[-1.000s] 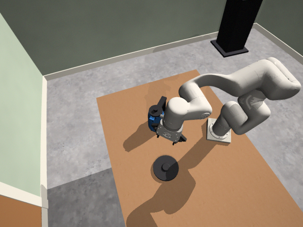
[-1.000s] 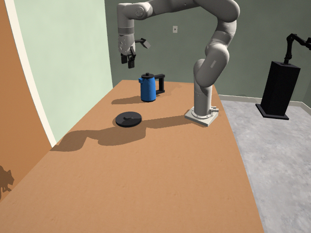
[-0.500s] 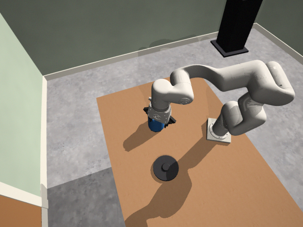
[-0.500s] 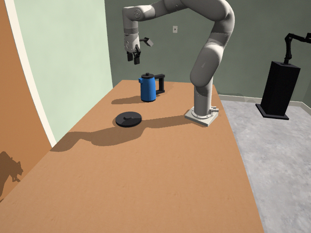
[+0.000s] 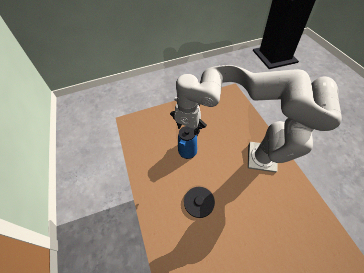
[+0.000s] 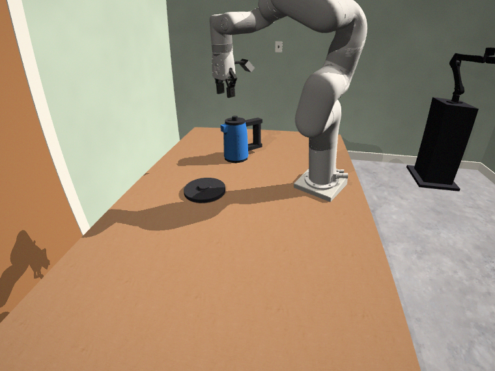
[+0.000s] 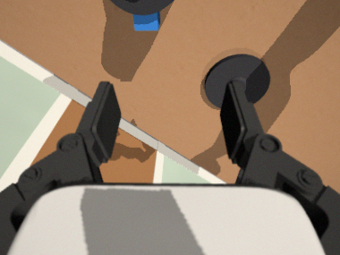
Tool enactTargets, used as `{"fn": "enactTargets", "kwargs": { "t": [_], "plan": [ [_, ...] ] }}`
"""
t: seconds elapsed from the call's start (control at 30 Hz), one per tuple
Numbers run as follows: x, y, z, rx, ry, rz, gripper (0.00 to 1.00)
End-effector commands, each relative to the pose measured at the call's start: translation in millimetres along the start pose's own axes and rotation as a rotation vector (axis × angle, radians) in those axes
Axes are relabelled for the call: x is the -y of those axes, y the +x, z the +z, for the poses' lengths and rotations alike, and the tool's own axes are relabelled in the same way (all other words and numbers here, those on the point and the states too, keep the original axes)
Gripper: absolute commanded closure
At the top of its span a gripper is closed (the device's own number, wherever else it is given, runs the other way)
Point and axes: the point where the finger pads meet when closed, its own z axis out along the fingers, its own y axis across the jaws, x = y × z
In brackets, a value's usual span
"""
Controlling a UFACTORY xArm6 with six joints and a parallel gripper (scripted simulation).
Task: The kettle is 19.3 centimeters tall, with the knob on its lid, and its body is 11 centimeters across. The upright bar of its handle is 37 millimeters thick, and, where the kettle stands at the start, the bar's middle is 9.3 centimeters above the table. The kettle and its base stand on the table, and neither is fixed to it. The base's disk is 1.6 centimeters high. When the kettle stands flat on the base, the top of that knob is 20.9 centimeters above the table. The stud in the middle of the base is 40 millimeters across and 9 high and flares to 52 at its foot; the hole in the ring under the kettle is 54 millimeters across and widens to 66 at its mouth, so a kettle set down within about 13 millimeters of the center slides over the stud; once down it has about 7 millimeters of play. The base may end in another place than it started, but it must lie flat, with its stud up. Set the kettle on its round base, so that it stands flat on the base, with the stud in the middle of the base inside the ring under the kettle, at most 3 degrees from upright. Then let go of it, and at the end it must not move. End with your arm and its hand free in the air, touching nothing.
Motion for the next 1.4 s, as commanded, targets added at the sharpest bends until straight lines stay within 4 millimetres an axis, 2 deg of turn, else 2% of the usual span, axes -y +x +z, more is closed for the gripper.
{"fn": "enactTargets", "kwargs": {
  "t": [0.0, 0.13, 0.2, 0.43, 0.67, 1.03, 1.37],
  "plan": [
    [17, 35, 3, 0.016, -0.015, -0.003, 0.19],
    [24, 57, 5, 0.026, -0.023, -0.002, 0.19],
    [24, 57, 5, 0.026, -0.023, -0.002, 0.19],
    [31, 88, 8, 0.042, -0.032, -0.001, 0.19],
    [34, 109, 10, 0.054, -0.036, -0.001, 0.19],
    [36, 122, 11, 0.061, -0.037, 0.000, 0.19],
    [36, 124, 12, 0.062, -0.038, 0.000, 0.19]
  ]
}}
